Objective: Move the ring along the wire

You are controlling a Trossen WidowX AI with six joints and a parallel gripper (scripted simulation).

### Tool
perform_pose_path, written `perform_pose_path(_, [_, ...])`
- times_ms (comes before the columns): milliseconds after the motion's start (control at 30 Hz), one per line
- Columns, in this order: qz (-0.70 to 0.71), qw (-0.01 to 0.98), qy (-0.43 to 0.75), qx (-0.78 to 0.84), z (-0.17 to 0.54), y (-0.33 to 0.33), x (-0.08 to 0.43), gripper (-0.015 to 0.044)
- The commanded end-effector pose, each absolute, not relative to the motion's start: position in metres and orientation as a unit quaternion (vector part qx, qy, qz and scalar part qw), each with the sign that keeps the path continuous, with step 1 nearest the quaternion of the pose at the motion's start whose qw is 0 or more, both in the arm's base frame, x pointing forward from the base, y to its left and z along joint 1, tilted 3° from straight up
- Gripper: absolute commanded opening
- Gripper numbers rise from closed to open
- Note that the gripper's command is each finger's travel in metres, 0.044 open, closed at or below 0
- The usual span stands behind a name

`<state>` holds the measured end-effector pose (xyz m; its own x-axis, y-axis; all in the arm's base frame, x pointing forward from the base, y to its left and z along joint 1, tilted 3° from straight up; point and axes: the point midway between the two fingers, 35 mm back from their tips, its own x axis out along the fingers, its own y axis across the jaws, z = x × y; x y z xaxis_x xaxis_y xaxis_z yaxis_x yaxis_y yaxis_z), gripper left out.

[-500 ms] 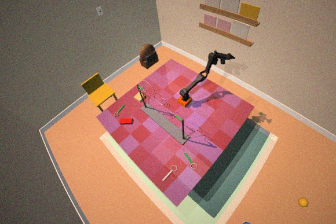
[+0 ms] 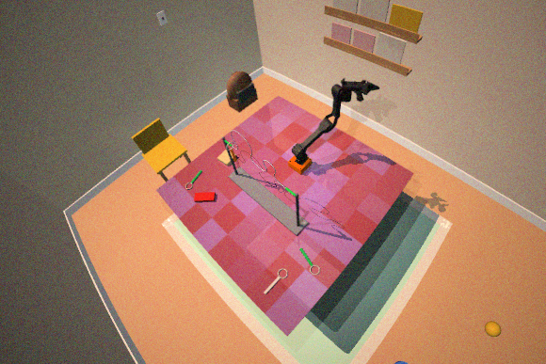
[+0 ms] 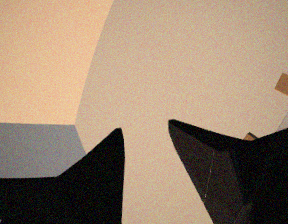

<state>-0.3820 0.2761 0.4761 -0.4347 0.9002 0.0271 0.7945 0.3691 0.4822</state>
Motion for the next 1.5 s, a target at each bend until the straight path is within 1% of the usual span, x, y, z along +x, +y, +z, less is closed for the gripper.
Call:
perform_pose_path(0, [0.199,0.059,0.807,0.553,0.519,0.271,-0.334,0.016])
perform_pose_path(167, [0.177,-0.023,0.783,0.596,0.566,0.259,-0.264,0.016])
perform_pose_path(367, [0.149,-0.115,0.748,0.637,0.605,0.236,-0.184,0.016])
perform_pose_path(567, [0.118,-0.225,0.697,0.671,0.633,0.196,-0.09,0.016])
perform_pose_path(767, [0.089,-0.335,0.636,0.689,0.642,0.144,0.0,0.016])
perform_pose_path(967, [0.066,-0.442,0.569,0.69,0.632,0.084,0.08,0.016])
perform_pose_path(1100, [0.052,-0.509,0.522,0.683,0.616,0.043,0.124,0.016])
perform_pose_path(1300, [0.03,-0.621,0.434,0.651,0.571,-0.031,0.187,0.016])
perform_pose_path(1467, [0.018,-0.709,0.36,0.607,0.522,-0.09,0.222,0.016])
